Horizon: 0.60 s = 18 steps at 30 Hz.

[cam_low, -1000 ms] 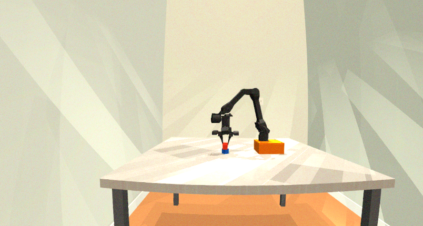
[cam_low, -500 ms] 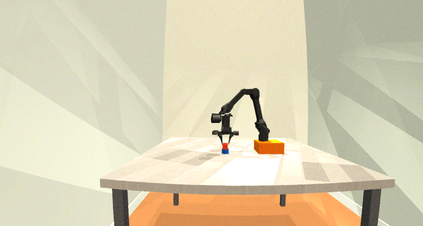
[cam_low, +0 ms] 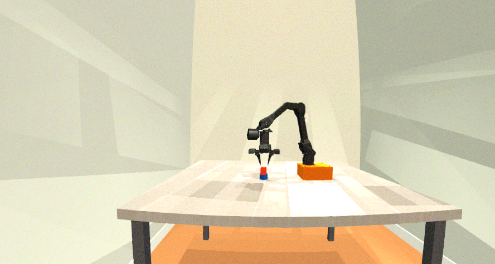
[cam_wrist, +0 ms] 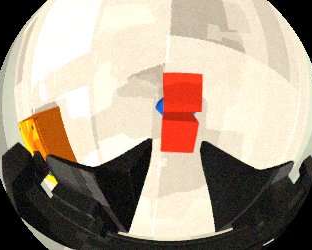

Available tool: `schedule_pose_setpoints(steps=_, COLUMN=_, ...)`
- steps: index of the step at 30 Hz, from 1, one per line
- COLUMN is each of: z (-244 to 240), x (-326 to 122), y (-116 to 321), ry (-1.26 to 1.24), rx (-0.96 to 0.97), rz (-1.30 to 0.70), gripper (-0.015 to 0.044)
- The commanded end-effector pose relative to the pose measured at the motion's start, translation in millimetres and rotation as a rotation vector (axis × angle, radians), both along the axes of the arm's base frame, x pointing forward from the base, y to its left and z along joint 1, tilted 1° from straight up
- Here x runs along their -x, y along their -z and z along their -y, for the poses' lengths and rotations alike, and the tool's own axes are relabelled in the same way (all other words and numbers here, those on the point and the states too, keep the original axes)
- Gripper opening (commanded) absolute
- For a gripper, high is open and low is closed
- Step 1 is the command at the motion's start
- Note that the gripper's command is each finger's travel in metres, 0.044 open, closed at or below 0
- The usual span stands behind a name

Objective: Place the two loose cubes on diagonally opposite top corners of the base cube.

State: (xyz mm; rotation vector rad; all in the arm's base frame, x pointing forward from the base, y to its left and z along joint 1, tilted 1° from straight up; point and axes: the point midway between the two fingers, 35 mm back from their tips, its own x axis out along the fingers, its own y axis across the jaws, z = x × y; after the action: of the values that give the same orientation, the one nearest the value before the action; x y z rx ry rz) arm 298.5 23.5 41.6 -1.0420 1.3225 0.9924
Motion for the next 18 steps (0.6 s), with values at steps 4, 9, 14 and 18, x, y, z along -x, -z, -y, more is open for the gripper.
schedule_pose_setpoints(steps=4, z=-0.5, x=-1.7, y=-13.0, ry=0.002, rx=-0.001, rz=0.006, gripper=0.0205)
schedule_pose_setpoints(steps=9, z=-0.7, x=-1.6, y=-21.1, ry=0.002, rx=-0.001, rz=0.006, gripper=0.0205)
schedule_pose_setpoints(steps=14, z=-0.8, x=-1.4, y=-29.1, ry=0.002, rx=-0.001, rz=0.006, gripper=0.0205)
schedule_pose_setpoints(steps=18, z=-1.0, x=-1.3, y=-35.6, ry=0.002, rx=-0.001, rz=0.006, gripper=0.0205)
